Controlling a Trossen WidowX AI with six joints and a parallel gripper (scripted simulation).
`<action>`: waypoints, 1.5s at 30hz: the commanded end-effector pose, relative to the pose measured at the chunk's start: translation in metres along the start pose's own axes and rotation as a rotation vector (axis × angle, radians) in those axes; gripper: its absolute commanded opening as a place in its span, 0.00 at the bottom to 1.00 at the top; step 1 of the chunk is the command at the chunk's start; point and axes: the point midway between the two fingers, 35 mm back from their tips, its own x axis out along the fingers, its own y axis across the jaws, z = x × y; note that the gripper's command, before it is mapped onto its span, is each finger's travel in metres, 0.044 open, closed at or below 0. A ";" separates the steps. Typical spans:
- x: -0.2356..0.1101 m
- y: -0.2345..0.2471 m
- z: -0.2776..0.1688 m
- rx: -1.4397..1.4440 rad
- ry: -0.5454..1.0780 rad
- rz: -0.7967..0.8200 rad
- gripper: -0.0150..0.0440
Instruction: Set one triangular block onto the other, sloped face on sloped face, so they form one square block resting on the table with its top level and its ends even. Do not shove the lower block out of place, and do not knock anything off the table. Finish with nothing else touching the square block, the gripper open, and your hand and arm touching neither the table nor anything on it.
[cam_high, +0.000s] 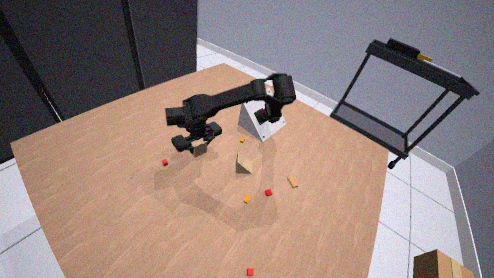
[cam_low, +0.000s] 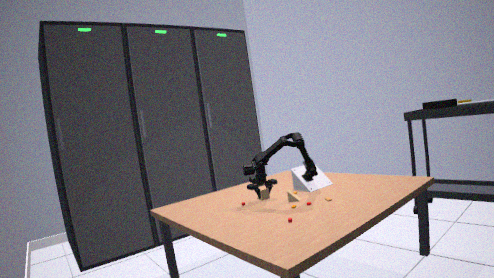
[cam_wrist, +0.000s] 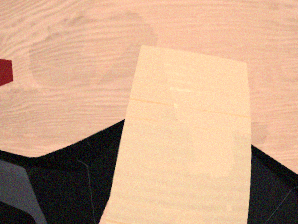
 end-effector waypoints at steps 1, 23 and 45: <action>0.008 -0.002 0.001 0.007 0.006 -0.007 0.25; 0.006 -0.002 0.000 0.000 0.002 -0.005 0.88; -0.050 0.001 0.004 0.010 0.001 0.008 1.00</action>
